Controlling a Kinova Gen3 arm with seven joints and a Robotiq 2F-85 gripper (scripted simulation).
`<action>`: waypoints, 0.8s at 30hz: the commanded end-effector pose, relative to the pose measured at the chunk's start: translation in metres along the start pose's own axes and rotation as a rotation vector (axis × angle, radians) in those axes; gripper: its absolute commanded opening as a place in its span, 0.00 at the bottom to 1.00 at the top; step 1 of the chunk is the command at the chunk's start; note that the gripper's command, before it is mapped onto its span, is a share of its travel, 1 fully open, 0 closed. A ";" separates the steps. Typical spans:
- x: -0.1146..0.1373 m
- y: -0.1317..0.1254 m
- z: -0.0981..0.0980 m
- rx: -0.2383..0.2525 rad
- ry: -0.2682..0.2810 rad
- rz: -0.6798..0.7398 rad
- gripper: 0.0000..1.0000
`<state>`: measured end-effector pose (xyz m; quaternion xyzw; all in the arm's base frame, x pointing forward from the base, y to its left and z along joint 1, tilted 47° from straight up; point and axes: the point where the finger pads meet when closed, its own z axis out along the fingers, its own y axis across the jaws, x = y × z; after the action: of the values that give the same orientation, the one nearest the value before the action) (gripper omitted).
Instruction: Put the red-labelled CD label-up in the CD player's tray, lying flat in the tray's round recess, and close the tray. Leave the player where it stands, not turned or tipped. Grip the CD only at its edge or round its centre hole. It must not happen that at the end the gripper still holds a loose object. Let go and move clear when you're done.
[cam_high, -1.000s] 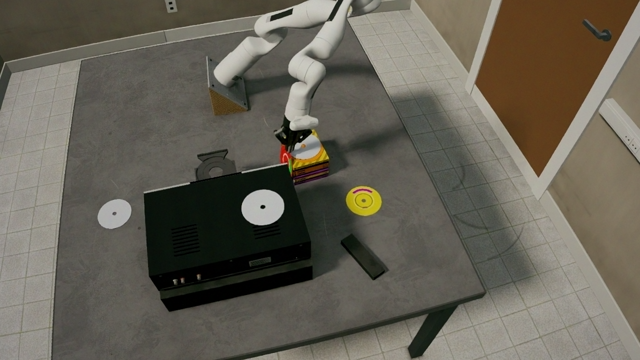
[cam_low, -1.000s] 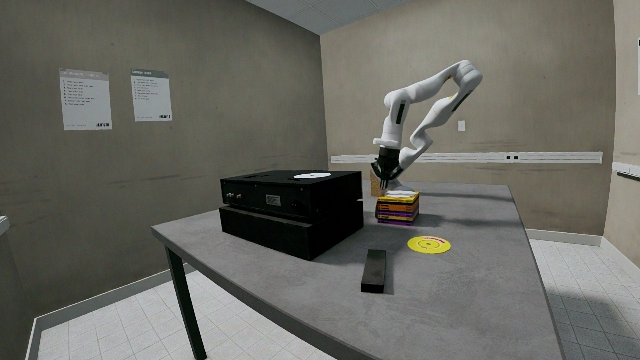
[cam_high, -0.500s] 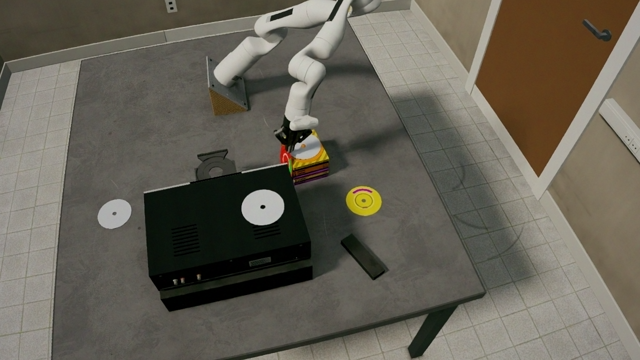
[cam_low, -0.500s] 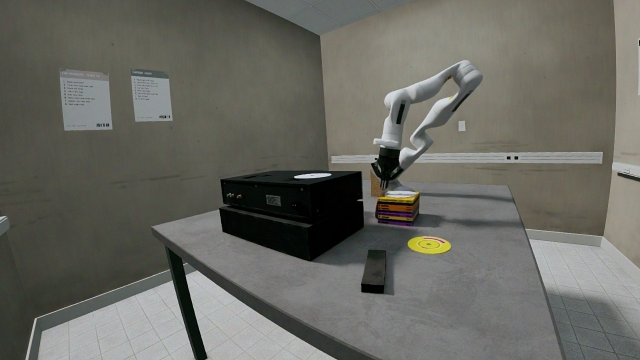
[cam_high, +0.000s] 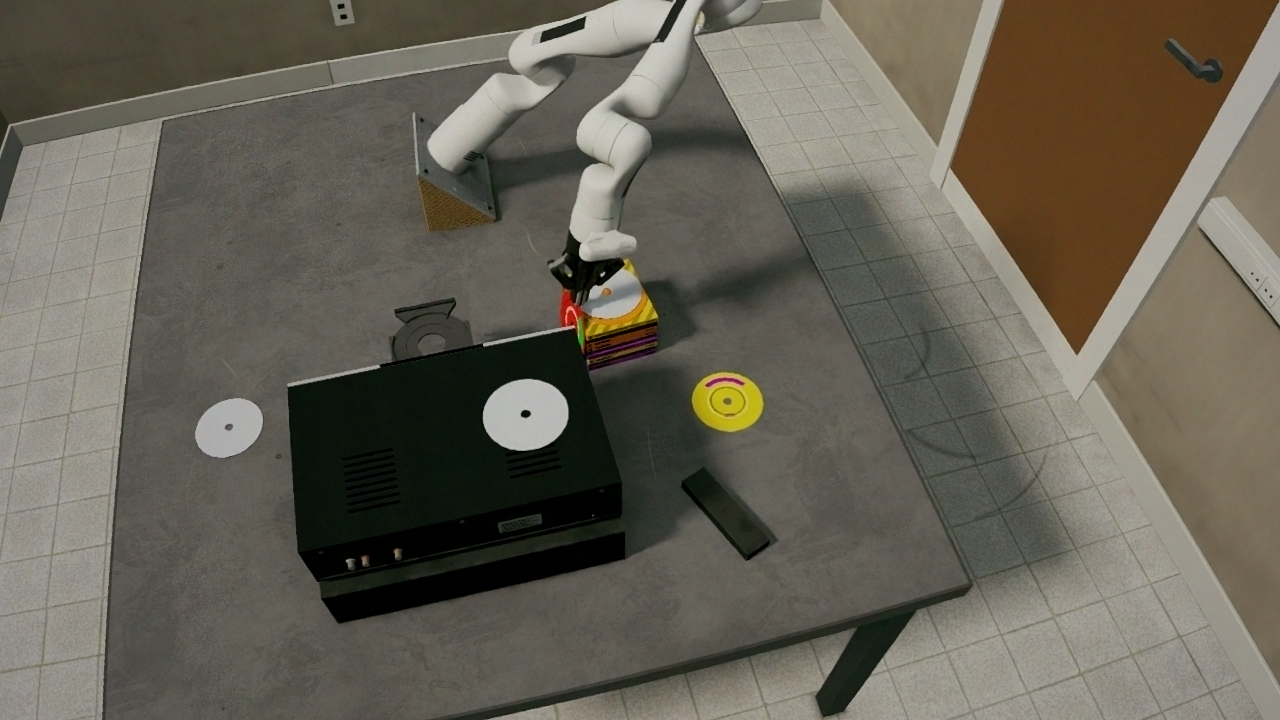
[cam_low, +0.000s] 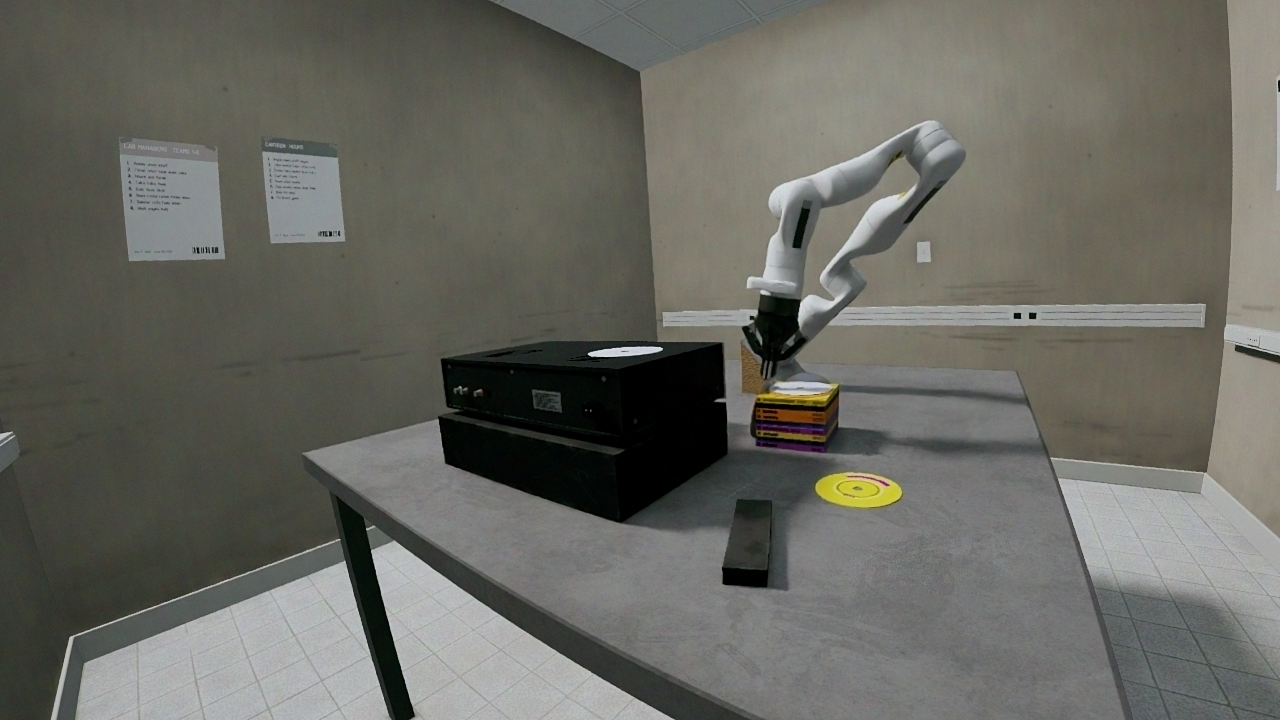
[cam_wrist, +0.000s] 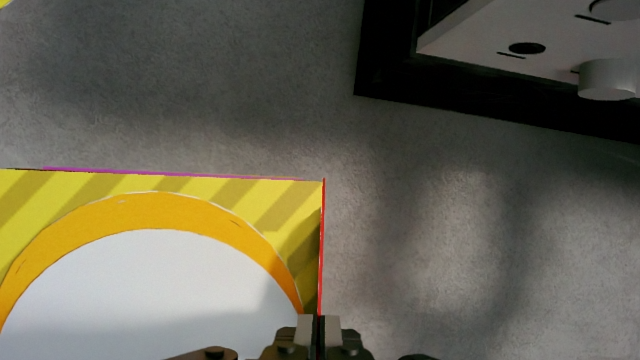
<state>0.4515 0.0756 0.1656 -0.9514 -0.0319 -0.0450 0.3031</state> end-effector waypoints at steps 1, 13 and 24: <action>0.000 0.000 -0.001 -0.001 0.002 0.000 0.11; 0.000 0.001 -0.003 -0.001 0.002 0.000 0.11; 0.000 0.002 -0.009 -0.001 0.002 0.000 0.11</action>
<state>0.4507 0.0714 0.1696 -0.9513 -0.0323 -0.0440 0.3033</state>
